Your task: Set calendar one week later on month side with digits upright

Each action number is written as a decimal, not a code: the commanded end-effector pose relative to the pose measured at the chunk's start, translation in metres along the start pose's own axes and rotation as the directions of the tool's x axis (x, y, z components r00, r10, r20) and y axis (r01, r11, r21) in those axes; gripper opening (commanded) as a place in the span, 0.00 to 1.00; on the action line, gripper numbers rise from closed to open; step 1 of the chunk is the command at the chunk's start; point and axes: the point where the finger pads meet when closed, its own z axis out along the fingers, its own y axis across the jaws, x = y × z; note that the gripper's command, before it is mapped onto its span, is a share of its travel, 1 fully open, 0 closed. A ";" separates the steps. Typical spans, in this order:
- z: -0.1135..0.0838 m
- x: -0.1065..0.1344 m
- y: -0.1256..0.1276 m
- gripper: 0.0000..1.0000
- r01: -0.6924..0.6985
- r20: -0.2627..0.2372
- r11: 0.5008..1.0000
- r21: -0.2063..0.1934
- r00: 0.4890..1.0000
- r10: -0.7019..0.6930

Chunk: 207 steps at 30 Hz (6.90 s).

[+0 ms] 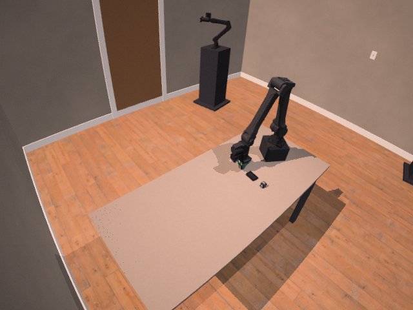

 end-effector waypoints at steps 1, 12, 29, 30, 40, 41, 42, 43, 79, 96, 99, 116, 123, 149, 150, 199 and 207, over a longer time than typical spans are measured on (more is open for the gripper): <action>-0.004 -0.007 0.002 0.44 -0.001 0.026 1.000 0.000 1.000 0.001; -0.004 -0.007 0.002 0.25 -0.001 0.026 1.000 0.000 1.000 0.001; -0.004 -0.007 0.002 0.25 -0.001 0.026 1.000 0.000 1.000 0.001; -0.004 -0.007 0.002 0.25 -0.001 0.026 1.000 0.000 1.000 0.001; -0.014 -0.007 0.001 0.25 -0.002 0.022 1.000 0.000 1.000 0.002; -0.018 -0.008 -0.001 0.25 -0.002 0.026 1.000 0.000 1.000 0.002; -0.023 -0.011 -0.002 0.25 -0.001 0.031 1.000 0.001 1.000 0.001; -0.030 -0.015 -0.004 0.25 -0.001 0.039 1.000 0.002 0.999 0.001; -0.132 -0.023 0.099 0.25 0.015 0.065 1.000 -0.010 0.998 -0.014; -0.111 -0.010 0.091 0.25 -0.002 0.027 1.000 -0.005 1.000 0.002; -0.107 -0.005 0.091 0.25 -0.001 0.017 1.000 -0.003 1.000 0.001; -0.061 -0.002 0.093 0.25 0.006 0.010 1.000 -0.001 1.000 -0.006; -0.046 -0.002 0.093 0.25 0.007 0.009 1.000 -0.001 1.000 -0.007; -0.050 -0.006 0.094 0.25 0.009 0.028 1.000 -0.004 1.000 -0.009; -0.050 -0.006 0.094 0.25 0.009 0.028 1.000 -0.004 1.000 -0.009; -0.050 -0.006 0.091 0.25 0.013 0.029 1.000 -0.004 1.000 -0.013; -0.050 -0.006 0.091 0.25 0.014 0.029 1.000 -0.004 0.999 -0.013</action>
